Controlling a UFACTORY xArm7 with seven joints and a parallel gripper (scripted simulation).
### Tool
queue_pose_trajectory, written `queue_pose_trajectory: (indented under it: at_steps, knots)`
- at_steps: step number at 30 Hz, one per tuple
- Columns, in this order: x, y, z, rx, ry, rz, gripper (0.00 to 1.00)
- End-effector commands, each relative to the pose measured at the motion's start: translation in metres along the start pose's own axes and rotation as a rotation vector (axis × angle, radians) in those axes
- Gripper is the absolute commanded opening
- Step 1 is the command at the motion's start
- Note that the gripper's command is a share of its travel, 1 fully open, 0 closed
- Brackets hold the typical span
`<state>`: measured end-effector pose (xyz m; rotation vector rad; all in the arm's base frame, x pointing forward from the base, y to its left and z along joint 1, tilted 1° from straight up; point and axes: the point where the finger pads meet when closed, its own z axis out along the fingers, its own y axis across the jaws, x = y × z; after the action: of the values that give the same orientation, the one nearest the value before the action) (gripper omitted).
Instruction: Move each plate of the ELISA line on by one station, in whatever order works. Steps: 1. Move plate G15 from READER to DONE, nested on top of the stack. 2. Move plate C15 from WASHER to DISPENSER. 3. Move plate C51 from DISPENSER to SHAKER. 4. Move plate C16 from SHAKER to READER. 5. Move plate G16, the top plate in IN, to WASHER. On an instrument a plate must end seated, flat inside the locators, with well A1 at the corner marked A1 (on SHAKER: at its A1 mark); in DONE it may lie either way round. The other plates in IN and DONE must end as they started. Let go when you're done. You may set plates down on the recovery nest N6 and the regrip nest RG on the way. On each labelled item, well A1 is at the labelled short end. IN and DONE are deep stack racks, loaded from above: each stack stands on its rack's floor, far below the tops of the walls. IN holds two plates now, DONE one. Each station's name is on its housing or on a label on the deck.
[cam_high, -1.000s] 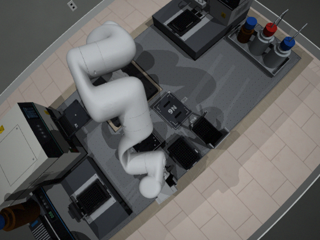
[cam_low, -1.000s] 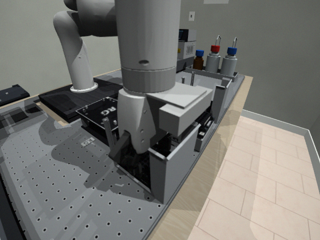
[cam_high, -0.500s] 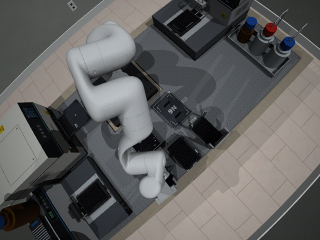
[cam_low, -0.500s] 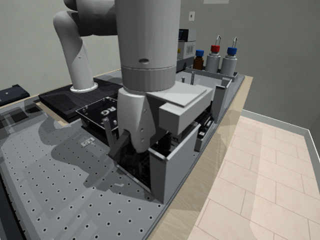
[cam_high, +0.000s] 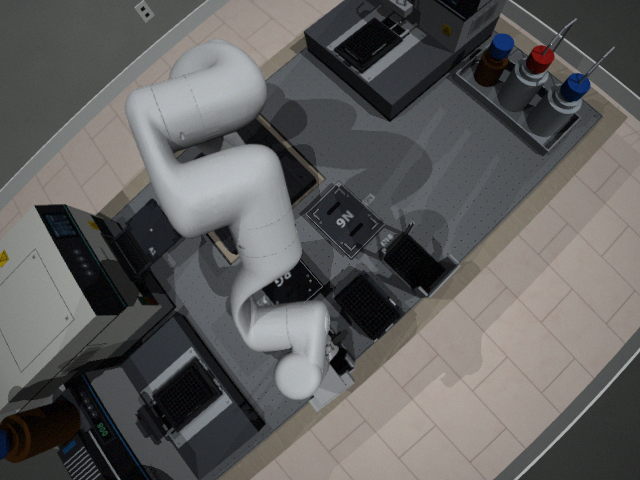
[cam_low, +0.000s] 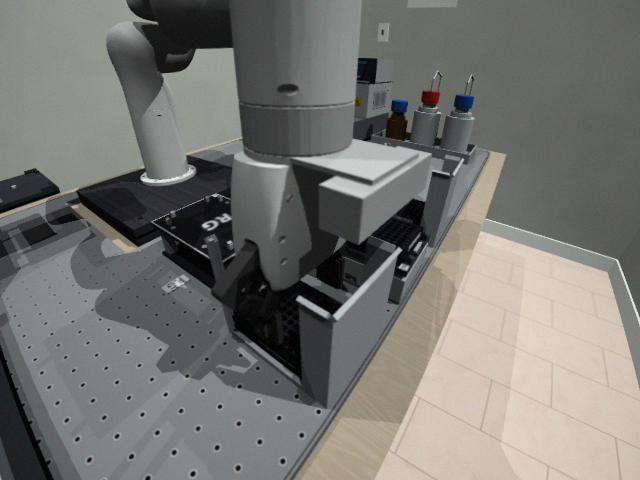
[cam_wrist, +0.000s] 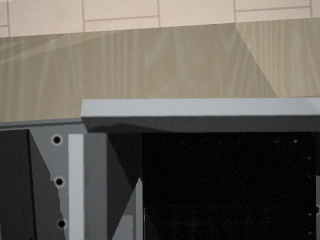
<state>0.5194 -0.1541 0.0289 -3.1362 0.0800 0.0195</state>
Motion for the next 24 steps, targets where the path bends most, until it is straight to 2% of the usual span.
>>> queue_pose_trajectory:
  at_steps: [1,24]
  knots:
    - [0.002,0.001,-0.008,-0.001,0.005,0.000,1.00]
    - [0.002,0.001,-0.034,-0.001,0.005,0.000,1.00]
